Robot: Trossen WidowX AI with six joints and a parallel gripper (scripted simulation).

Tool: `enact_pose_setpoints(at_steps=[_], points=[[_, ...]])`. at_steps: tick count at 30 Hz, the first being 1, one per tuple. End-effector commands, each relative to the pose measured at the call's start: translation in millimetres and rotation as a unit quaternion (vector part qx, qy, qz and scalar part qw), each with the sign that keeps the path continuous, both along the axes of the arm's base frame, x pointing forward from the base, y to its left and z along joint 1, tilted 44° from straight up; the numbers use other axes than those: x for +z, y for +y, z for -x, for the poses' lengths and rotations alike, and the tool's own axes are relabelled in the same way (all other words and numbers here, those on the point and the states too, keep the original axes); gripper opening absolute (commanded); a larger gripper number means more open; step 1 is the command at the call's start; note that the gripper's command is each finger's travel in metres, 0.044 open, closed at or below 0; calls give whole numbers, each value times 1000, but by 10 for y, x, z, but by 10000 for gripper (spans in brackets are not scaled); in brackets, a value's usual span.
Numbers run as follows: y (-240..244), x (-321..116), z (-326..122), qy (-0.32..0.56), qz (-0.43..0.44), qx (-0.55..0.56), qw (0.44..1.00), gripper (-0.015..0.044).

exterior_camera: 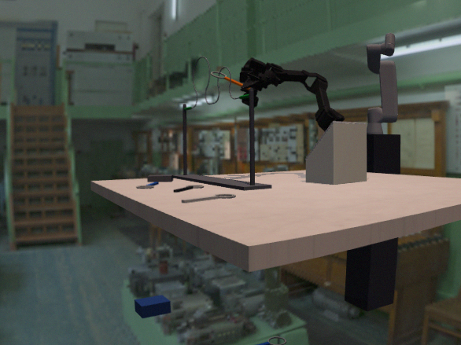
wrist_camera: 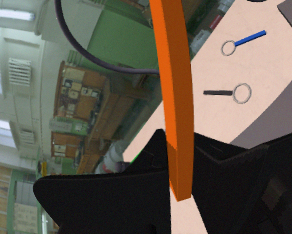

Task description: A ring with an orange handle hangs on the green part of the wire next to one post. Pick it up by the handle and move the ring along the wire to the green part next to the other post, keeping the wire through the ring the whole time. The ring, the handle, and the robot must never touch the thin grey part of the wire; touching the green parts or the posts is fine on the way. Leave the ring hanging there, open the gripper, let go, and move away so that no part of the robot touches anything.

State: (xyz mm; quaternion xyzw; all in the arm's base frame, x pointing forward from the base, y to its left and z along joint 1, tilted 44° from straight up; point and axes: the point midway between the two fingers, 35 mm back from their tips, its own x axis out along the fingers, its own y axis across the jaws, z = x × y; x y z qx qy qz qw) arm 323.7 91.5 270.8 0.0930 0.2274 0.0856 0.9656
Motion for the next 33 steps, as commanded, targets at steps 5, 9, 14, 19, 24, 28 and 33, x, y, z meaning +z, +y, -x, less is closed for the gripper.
enact_pose_setpoints(at_steps=[5, 9, 14, 19, 24, 28, 33], points=[[-85, -43, -23, -13, 76, -7, 997, -150], [-132, -48, -34, -22, 114, -10, 993, -150], [-191, -50, -47, -33, 163, -14, 986, -150], [-249, -45, -60, -44, 210, -18, 976, -150], [-307, -35, -72, -54, 258, -22, 964, -150], [-353, -22, -81, -63, 295, -25, 953, -150], [-401, -4, -91, -72, 335, -28, 939, -150]])
